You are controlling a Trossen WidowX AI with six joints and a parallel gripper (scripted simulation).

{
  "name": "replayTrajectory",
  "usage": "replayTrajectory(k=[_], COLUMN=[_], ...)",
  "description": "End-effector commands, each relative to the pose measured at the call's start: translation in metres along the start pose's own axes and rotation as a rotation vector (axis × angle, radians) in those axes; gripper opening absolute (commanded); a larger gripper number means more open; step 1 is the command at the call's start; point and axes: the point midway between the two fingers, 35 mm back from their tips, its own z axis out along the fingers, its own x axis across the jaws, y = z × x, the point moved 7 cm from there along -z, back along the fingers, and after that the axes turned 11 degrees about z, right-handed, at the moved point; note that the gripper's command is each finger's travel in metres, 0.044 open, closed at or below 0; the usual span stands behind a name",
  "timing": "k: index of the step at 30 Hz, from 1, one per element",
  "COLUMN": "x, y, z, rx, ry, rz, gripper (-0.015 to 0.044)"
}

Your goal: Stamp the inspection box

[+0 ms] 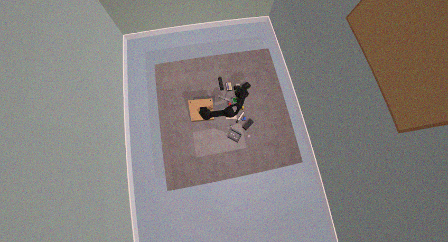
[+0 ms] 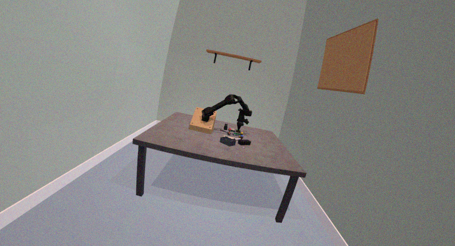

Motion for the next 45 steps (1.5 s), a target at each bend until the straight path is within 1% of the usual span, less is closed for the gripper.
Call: replayTrajectory(k=[1,23,45], x=[0.0,-0.001,-0.001], y=[0.0,-0.001,-0.001], z=[0.003,0.017,0.021], rx=[-0.003,-0.003,-0.004], ry=[-0.004,-0.005,-0.005], rz=[-0.006,-0.004,0.002], gripper=[0.0,0.0,0.0])
